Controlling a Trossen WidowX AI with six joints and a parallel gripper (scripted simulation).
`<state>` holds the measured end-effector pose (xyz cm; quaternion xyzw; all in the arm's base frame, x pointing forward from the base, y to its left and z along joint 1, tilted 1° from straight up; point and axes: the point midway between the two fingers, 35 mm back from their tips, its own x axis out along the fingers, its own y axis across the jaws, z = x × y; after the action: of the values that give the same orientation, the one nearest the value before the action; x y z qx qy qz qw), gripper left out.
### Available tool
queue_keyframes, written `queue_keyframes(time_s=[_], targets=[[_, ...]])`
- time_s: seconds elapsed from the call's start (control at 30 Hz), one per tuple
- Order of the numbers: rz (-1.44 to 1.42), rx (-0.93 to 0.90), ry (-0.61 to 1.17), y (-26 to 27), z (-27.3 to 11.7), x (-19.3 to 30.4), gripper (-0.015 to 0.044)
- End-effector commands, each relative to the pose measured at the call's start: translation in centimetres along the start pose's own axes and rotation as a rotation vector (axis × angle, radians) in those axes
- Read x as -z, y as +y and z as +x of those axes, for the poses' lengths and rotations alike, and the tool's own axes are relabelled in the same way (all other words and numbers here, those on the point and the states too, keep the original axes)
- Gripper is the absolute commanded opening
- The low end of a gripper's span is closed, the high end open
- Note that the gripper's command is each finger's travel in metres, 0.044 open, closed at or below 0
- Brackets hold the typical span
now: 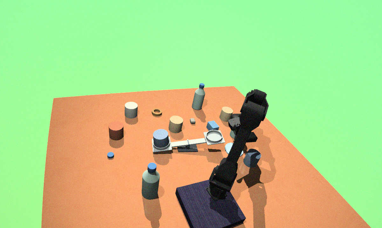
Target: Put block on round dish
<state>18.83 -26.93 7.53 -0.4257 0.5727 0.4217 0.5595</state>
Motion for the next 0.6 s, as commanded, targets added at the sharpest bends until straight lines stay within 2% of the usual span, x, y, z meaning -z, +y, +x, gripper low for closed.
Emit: queue_keyframes(time_s=[0.0, 0.27, 0.57], targets=[[-0.013, 0.004, 0.006, 0.0, 0.7, 0.2, 0.0], [-0.013, 0.004, 0.006, 0.0, 4.2, 0.2, 0.0], [-0.013, 0.004, 0.006, 0.0, 4.8, 0.2, 0.0]])
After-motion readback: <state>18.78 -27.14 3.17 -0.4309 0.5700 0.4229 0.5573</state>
